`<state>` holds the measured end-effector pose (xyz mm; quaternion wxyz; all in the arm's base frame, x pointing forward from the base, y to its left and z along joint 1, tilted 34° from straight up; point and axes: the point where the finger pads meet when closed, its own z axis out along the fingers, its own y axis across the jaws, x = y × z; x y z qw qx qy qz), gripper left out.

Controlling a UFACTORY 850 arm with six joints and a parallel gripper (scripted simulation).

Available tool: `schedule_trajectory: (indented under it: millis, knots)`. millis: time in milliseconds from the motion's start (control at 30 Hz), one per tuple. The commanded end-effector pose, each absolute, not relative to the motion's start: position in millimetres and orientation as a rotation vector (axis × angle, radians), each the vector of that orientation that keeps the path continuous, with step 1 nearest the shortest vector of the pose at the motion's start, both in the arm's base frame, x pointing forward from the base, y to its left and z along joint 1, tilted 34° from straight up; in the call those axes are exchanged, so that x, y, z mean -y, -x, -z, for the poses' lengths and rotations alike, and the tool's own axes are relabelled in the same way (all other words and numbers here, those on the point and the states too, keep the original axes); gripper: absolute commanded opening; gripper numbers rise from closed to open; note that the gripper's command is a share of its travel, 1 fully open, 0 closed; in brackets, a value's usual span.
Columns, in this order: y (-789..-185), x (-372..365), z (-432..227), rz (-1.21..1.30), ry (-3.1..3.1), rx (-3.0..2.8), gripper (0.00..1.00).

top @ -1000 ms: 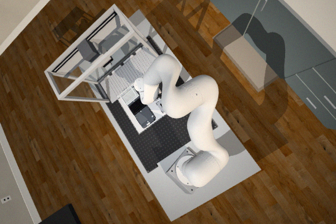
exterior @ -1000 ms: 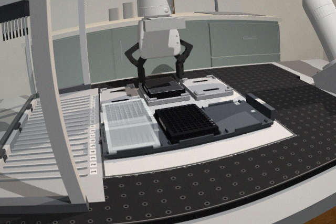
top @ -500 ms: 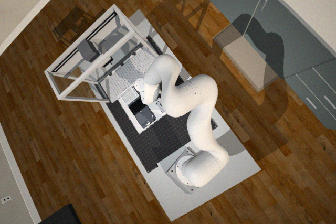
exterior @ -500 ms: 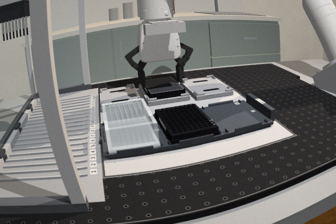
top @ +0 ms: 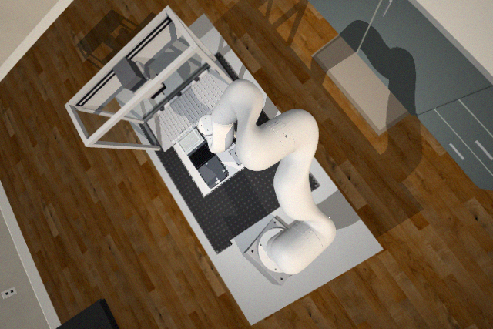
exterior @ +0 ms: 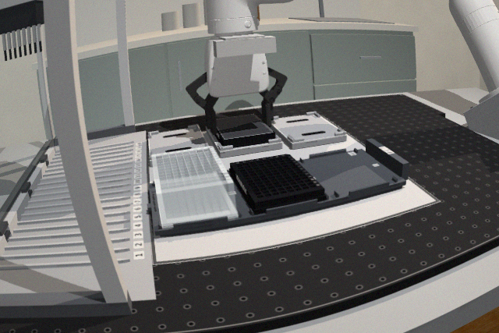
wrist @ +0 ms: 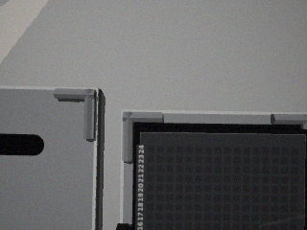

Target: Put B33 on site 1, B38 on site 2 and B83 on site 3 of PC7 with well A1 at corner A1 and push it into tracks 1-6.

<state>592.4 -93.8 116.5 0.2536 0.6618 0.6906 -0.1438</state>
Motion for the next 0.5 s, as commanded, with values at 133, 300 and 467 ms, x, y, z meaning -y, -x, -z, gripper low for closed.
schedule_trajectory:
  millis: [133, 300, 467]
  knots:
    - [-593.1, 93.4, -117.2, 0.389, -1.798, -1.876, 1.0]
    - [-593.1, 93.4, -117.2, 0.389, -1.798, -1.876, 1.0]
    - [-593.0, 93.1, -117.7, 0.389, -1.798, -1.876, 0.0]
